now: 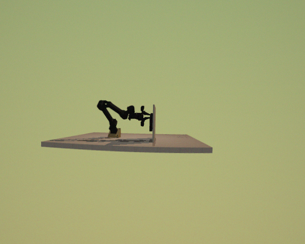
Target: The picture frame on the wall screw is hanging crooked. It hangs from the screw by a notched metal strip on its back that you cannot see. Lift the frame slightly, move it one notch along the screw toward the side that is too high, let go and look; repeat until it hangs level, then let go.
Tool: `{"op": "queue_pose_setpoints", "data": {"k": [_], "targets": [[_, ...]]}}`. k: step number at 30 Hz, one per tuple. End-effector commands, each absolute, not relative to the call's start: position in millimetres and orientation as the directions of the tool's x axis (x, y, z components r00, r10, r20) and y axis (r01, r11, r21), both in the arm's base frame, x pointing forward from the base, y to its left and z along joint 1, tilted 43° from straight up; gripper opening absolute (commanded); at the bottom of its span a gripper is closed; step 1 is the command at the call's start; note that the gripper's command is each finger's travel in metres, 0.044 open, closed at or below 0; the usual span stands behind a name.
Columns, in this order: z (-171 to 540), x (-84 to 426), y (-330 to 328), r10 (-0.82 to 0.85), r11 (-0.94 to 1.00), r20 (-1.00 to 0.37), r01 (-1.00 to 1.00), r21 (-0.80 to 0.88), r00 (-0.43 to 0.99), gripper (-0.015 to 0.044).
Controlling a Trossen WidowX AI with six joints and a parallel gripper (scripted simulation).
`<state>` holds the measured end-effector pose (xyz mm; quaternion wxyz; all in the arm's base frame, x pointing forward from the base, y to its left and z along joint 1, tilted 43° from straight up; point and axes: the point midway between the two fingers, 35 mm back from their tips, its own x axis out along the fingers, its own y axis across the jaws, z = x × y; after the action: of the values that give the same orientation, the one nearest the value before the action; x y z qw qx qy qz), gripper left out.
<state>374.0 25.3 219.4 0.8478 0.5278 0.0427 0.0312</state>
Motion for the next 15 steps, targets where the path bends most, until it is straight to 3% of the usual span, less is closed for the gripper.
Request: {"op": "queue_pose_setpoints", "data": {"k": [1,15], "targets": [[219.8,374.0,25.2,0.097,0.441,-0.039,-0.008,0.897,0.995,0.0],[218.8,374.0,25.1,0.098,0.446,-0.041,-0.007,0.895,0.994,0.0]]}}
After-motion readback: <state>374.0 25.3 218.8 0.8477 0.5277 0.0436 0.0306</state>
